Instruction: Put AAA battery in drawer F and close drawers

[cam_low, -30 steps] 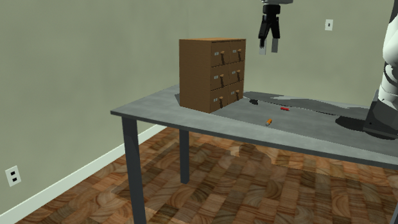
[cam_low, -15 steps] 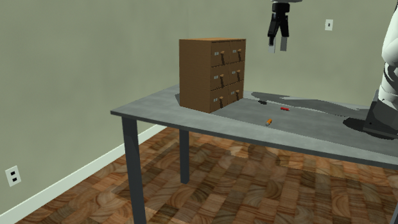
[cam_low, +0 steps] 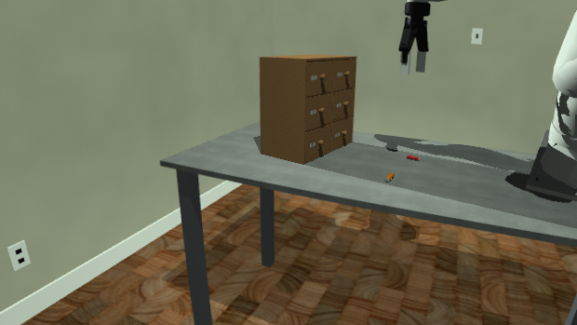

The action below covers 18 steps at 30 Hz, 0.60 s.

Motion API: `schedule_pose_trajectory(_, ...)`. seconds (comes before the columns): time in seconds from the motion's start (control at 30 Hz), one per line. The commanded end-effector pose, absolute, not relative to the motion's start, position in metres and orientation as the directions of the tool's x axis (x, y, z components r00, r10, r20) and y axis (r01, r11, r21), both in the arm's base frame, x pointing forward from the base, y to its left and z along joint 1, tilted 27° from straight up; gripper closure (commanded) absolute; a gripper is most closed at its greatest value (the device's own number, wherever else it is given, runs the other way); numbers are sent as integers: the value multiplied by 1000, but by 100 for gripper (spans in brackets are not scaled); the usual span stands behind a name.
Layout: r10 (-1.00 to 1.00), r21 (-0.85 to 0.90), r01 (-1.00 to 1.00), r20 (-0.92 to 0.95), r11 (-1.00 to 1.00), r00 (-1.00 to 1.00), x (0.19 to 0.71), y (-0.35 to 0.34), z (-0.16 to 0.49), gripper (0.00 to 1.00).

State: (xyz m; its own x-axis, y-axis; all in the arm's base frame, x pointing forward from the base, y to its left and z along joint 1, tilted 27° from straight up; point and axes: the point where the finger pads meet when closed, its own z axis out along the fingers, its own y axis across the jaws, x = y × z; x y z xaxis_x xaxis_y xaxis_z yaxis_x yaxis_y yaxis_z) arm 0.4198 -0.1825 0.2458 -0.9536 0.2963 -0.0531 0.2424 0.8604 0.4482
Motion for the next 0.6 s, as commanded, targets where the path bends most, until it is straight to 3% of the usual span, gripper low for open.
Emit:
schedule_pose_trajectory(0.0, 280, 447, 226, -57, 865, -958, 417, -182, 246, 0)
schedule_pose_trajectory(0.57, 356, 447, 226, -231, 865, -905, 439, -180, 230, 0)
